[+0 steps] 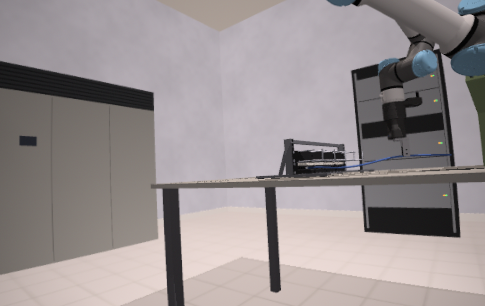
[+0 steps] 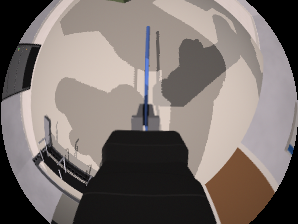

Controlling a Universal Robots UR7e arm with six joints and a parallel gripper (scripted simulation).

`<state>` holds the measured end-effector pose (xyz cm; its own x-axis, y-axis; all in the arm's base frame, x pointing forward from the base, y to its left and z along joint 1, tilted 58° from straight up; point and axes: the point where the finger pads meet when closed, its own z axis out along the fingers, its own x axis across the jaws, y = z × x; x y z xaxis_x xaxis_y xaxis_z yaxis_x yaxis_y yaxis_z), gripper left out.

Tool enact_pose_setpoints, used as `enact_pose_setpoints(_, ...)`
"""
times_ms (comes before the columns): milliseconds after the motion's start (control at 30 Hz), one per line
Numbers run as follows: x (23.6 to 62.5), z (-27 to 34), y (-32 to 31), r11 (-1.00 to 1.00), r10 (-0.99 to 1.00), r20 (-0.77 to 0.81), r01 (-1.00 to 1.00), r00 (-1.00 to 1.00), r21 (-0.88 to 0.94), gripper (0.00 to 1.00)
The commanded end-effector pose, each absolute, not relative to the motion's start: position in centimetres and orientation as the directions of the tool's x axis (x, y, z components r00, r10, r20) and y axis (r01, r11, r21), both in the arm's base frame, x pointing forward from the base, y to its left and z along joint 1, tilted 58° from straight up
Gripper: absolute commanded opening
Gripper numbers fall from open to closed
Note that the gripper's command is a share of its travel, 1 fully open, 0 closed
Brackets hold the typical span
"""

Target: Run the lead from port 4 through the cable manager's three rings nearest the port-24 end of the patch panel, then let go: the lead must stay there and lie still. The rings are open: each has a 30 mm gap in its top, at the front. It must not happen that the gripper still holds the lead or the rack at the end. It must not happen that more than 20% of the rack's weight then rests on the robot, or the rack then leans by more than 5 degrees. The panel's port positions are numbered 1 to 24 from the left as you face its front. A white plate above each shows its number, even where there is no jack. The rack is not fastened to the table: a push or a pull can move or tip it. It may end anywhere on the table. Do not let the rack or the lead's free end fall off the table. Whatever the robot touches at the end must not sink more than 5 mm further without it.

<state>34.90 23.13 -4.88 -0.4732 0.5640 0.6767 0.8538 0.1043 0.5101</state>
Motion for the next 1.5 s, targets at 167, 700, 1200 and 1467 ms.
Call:
enact_pose_setpoints(167, 38.3, -5.9, 19.4, 0.191, 0.541, 0.588, 0.768, -0.601, 0.611, 0.0)
enact_pose_setpoints(700, 47.5, -8.7, 9.4, 0.401, 0.411, 0.274, 0.443, -0.87, 0.802, 0.0)
enact_pose_setpoints(1200, 54.8, -11.1, 1.3, 0.518, 0.248, -0.018, 0.117, -0.969, 0.847, 0.0)
enact_pose_setpoints(1467, 56.8, -11.7, -0.9, 0.54, 0.197, -0.099, 0.024, -0.975, 0.842, 0.0)
